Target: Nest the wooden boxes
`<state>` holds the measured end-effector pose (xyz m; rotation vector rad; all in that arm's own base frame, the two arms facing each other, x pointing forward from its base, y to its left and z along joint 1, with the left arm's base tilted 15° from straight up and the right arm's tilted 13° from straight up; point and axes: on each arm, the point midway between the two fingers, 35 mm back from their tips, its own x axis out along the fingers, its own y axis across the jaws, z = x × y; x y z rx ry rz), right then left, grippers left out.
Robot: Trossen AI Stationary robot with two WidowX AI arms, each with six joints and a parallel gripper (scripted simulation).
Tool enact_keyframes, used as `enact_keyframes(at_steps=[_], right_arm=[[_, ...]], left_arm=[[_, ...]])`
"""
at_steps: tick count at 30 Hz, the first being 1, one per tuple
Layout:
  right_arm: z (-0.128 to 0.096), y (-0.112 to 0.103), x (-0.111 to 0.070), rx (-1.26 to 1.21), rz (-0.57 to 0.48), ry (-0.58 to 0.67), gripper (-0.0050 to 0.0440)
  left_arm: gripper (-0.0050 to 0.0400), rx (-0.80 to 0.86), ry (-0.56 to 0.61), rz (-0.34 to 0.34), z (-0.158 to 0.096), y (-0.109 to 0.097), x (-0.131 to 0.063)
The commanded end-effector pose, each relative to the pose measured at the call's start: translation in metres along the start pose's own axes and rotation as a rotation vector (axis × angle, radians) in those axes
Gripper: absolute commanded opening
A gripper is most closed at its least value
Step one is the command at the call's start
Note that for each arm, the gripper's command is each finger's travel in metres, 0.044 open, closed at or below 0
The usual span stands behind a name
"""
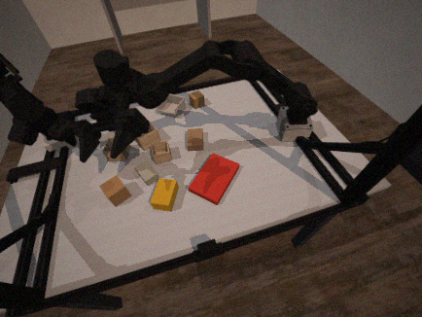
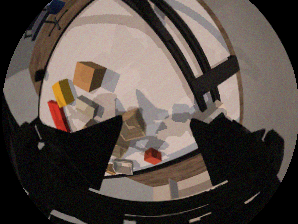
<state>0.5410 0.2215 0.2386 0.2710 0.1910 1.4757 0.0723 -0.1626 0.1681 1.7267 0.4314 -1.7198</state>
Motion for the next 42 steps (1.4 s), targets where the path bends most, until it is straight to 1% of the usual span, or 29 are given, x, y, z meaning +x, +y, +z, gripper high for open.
enact_keyframes(at_steps=[1,17,19,21,22,23,27,32,34,39,42], right_arm=[[0.000,0.000,0.000,0.000,0.000,0.000,0.0400],[0.000,0.000,0.000,0.000,0.000,0.000,0.0400],[0.001,-0.001,-0.001,0.019,-0.018,-0.002,0.0400],[0.002,-0.003,-0.002,0.072,-0.070,-0.006,0.0400],[0.002,0.010,0.020,0.100,-0.036,0.003,0.0400],[0.002,0.016,0.029,0.128,-0.038,0.008,0.0400],[0.000,0.010,0.016,0.235,-0.167,0.014,0.0400],[-0.010,0.008,-0.002,0.350,-0.322,0.043,0.0400],[-0.010,0.008,-0.002,0.350,-0.322,0.043,0.0400],[-0.029,0.013,-0.025,0.472,-0.483,0.104,0.0400],[-0.042,0.020,-0.040,0.532,-0.570,0.148,0.0400]], left_arm=[[0.0400,0.000,0.000,0.000,0.000,0.000,0.000],[0.0400,0.000,0.000,0.000,0.000,0.000,0.000],[0.0400,-0.037,-0.002,0.021,-0.002,0.005,0.001],[0.0400,-0.138,-0.006,0.080,-0.009,0.018,0.003],[0.0400,-0.189,-0.010,0.091,-0.014,0.023,0.001],[0.0400,-0.241,-0.014,0.114,-0.018,0.028,0.000],[0.0400,-0.444,-0.029,0.249,-0.037,0.054,-0.001],[0.0400,-0.676,-0.052,0.414,-0.065,0.080,-0.006],[0.0400,-0.676,-0.052,0.414,-0.065,0.080,-0.006],[0.0400,-0.902,-0.084,0.591,-0.098,0.101,-0.018],[0.0400,-1.021,-0.105,0.694,-0.118,0.110,-0.027]])
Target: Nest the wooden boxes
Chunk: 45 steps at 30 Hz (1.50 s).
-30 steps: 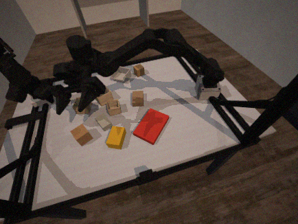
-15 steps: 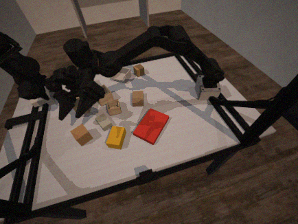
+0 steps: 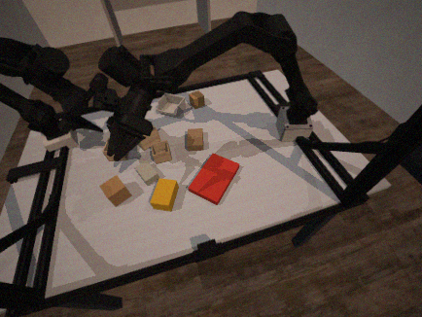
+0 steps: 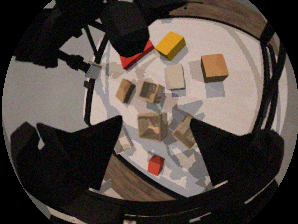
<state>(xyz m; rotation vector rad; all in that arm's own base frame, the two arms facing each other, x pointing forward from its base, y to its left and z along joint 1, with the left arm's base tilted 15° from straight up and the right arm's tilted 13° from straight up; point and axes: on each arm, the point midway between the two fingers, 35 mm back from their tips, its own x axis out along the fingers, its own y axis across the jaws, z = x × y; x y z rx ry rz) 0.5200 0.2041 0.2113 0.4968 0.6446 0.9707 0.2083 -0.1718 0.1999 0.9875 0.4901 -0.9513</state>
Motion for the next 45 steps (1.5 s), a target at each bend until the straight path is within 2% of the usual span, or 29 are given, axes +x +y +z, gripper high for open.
enact_keyframes(at_steps=[1,7,9,12,15,22,24,26,31,40,45], right_arm=[[-0.019,-0.008,-0.024,0.073,-0.145,0.046,0.0400],[-0.056,-0.017,-0.055,0.171,-0.321,0.143,0.0400],[-0.056,-0.017,-0.055,0.171,-0.321,0.143,0.0400],[-0.081,-0.019,-0.075,0.224,-0.416,0.214,0.0400],[-0.106,-0.019,-0.098,0.266,-0.511,0.289,0.0400],[-0.163,-0.009,-0.150,0.345,-0.686,0.475,0.0400],[-0.179,-0.004,-0.166,0.364,-0.732,0.535,0.0400],[-0.179,-0.004,-0.166,0.364,-0.732,0.535,0.0400],[-0.220,0.014,-0.208,0.410,-0.834,0.704,0.0400],[-0.223,0.015,-0.211,0.413,-0.841,0.716,0.0400],[-0.223,0.015,-0.211,0.413,-0.841,0.716,0.0400]], left_arm=[[0.0400,-0.185,-0.042,0.145,-0.008,0.034,-0.001],[0.0400,-0.402,-0.115,0.329,-0.021,0.077,-0.010],[0.0400,-0.402,-0.115,0.329,-0.021,0.077,-0.010],[0.0400,-0.514,-0.163,0.432,-0.031,0.100,-0.019],[0.0400,-0.624,-0.221,0.540,-0.042,0.122,-0.031],[0.0400,-0.814,-0.357,0.756,-0.067,0.160,-0.065],[0.0400,-0.861,-0.402,0.817,-0.075,0.169,-0.076],[0.0400,-0.861,-0.402,0.817,-0.075,0.169,-0.076],[0.0400,-0.960,-0.523,0.968,-0.094,0.186,-0.108],[0.0400,-0.966,-0.532,0.978,-0.095,0.187,-0.110],[0.0400,-0.971,-0.522,0.961,-0.094,0.186,-0.106]])
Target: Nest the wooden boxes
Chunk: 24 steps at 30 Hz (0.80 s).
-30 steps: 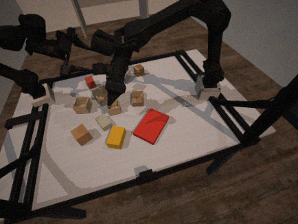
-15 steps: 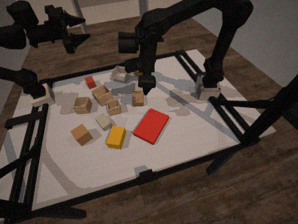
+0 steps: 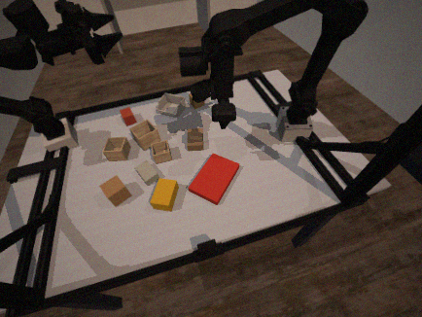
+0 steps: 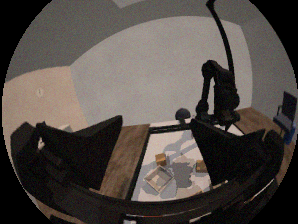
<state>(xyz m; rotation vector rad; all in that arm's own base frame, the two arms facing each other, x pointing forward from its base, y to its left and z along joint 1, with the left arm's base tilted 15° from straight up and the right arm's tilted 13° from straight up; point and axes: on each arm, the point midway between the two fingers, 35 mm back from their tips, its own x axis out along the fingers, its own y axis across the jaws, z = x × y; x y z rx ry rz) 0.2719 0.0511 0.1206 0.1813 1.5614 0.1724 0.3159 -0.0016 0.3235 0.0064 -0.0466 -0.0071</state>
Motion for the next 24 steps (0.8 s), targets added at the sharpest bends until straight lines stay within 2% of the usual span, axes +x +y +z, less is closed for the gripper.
enact_keyframes(at_steps=[1,5,10,13,15,18,24], right_arm=[[-0.002,-0.001,-0.001,-0.005,-0.006,0.003,0.0400],[-0.002,-0.001,-0.001,-0.005,-0.006,0.003,0.0400],[-0.002,-0.001,-0.001,-0.005,-0.006,0.003,0.0400],[-0.002,-0.001,-0.001,-0.005,-0.006,0.003,0.0400],[-0.002,-0.001,-0.001,-0.005,-0.006,0.003,0.0400],[-0.002,-0.001,-0.001,-0.005,-0.006,0.003,0.0400],[-0.002,-0.001,-0.001,-0.005,-0.006,0.003,0.0400]], left_arm=[[0.0400,-0.009,0.028,-0.010,-0.007,-0.003,0.002],[0.0400,-0.018,0.149,-0.073,-0.031,-0.021,0.008],[0.0400,-0.028,0.418,-0.218,-0.083,-0.064,0.008],[0.0400,-0.025,0.553,-0.283,-0.108,-0.083,0.001],[0.0400,-0.025,0.553,-0.283,-0.108,-0.083,0.001],[0.0400,-0.014,0.743,-0.366,-0.140,-0.108,-0.016],[0.0400,0.019,1.019,-0.463,-0.177,-0.136,-0.052]])
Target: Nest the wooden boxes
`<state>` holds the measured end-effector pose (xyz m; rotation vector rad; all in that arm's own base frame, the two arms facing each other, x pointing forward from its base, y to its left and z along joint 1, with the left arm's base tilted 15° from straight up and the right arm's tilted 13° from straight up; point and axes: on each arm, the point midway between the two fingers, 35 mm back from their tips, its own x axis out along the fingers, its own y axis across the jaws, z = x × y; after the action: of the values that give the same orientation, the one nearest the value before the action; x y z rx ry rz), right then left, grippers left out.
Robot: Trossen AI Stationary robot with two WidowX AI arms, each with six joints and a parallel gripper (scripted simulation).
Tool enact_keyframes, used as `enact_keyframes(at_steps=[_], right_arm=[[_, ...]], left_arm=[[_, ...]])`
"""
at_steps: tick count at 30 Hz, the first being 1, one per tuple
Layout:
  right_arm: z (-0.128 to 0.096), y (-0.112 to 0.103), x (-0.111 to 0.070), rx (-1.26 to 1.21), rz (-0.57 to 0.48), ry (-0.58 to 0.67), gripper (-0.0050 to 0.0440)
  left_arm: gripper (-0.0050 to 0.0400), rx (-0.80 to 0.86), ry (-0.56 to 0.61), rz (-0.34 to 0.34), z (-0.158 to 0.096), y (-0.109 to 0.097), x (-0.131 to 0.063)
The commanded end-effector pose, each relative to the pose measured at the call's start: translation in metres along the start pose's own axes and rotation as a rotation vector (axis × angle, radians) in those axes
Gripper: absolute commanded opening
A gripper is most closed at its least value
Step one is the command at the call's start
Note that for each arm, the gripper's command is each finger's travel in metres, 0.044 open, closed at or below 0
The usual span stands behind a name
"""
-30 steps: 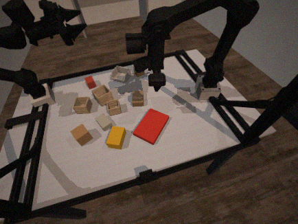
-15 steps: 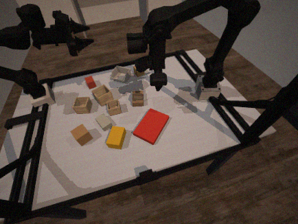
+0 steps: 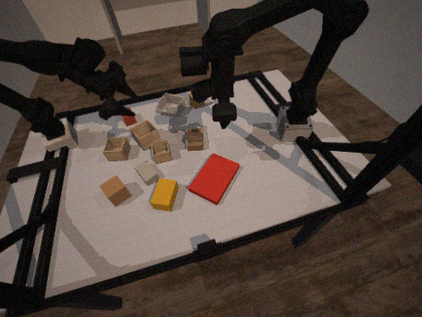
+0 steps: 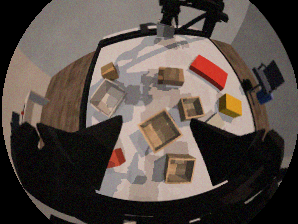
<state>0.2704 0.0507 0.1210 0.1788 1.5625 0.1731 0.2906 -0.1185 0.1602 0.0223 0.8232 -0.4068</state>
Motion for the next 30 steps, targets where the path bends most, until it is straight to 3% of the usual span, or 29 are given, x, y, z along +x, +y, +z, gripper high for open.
enact_keyframes(at_steps=[1,6,8,14,30], right_arm=[[-0.001,-0.001,0.000,-0.003,-0.005,0.002,0.0400],[-0.001,-0.001,0.000,-0.003,-0.005,0.002,0.0400],[-0.001,-0.001,0.000,-0.003,-0.005,0.002,0.0400],[-0.001,-0.001,0.000,-0.003,-0.005,0.002,0.0400],[-0.001,-0.001,0.000,-0.003,-0.005,0.002,0.0400]], left_arm=[[0.0400,0.011,0.200,-0.067,-0.030,-0.025,0.008],[0.0400,0.027,0.432,-0.113,-0.069,-0.047,0.007],[0.0400,0.027,0.432,-0.113,-0.069,-0.047,0.007],[0.0400,0.044,0.635,-0.138,-0.101,-0.063,-0.003],[0.0400,0.046,0.658,-0.140,-0.114,-0.066,0.008]])
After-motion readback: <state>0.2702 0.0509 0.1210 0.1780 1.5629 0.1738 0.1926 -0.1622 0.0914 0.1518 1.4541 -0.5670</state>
